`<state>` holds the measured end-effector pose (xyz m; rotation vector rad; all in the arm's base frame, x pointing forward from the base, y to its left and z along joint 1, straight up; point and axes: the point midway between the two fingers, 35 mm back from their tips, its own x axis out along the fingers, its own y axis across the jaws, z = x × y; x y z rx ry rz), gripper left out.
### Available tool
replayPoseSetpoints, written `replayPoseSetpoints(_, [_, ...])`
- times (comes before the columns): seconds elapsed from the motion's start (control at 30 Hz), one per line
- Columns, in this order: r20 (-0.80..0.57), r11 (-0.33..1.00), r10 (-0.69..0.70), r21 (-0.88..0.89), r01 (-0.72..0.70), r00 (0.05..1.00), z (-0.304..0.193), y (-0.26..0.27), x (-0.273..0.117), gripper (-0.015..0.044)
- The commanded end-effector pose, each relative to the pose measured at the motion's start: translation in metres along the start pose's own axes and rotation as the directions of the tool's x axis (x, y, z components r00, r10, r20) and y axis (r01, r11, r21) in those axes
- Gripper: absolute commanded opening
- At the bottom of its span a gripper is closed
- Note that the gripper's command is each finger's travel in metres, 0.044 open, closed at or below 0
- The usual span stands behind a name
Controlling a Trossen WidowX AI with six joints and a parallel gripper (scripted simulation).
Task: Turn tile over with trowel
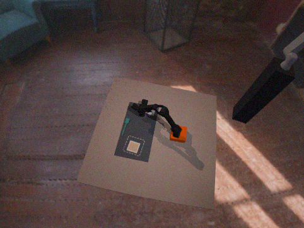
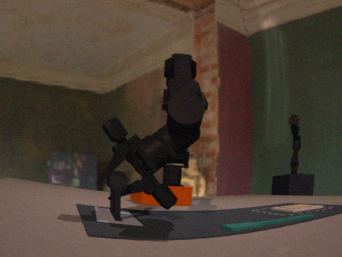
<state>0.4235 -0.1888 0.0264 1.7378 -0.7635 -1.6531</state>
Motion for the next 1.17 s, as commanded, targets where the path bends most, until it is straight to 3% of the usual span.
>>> replayPoseSetpoints(0.0, [-0.002,1.0,0.007,0.008,-0.007,1.0,-0.001,0.001,0.0,0.0184])
replayPoseSetpoints(0.17, [-0.002,1.0,0.007,0.008,-0.007,1.0,-0.001,0.001,0.0,0.03])
replayPoseSetpoints(0.5, [-0.002,1.0,0.006,0.008,-0.006,1.0,-0.001,0.001,-0.005,0.03])
replayPoseSetpoints(0.73, [-0.002,1.0,0.001,0.005,-0.001,1.0,-0.001,0.0,-0.055,0.03])
replayPoseSetpoints(0.93, [-0.003,1.0,0.001,0.003,-0.001,1.0,0.003,0.006,-0.068,0.03])
replayPoseSetpoints(1.13, [-0.007,1.0,-0.003,-0.006,0.003,1.0,0.049,0.052,-0.132,0.03])
